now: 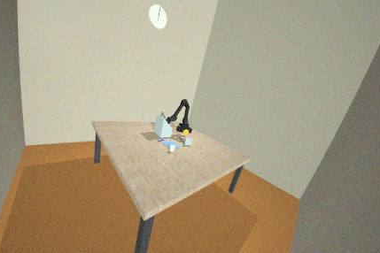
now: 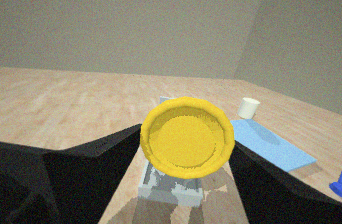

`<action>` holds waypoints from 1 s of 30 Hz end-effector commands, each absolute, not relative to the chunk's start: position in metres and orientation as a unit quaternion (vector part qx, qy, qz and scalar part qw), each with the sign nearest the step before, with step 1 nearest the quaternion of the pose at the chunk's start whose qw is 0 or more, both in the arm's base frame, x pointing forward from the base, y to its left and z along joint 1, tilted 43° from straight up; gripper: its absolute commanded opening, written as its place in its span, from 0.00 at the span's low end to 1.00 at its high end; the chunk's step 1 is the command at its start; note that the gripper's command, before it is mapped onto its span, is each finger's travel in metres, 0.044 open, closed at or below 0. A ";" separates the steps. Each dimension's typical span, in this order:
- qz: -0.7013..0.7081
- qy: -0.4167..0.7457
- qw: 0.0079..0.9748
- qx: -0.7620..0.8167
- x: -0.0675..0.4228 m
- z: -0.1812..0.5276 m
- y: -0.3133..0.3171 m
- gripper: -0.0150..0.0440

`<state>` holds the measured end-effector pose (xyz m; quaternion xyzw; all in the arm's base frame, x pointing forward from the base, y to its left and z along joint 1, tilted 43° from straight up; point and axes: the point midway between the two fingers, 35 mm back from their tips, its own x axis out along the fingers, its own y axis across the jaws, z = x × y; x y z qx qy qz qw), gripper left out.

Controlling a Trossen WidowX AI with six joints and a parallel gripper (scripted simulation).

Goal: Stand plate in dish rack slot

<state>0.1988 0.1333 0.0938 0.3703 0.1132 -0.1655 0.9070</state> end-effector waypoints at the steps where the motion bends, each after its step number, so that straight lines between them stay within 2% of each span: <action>1: -0.154 0.095 0.910 0.373 0.196 0.096 0.134 0.25; 30: -0.154 0.096 0.909 0.376 0.218 0.070 0.150 0.25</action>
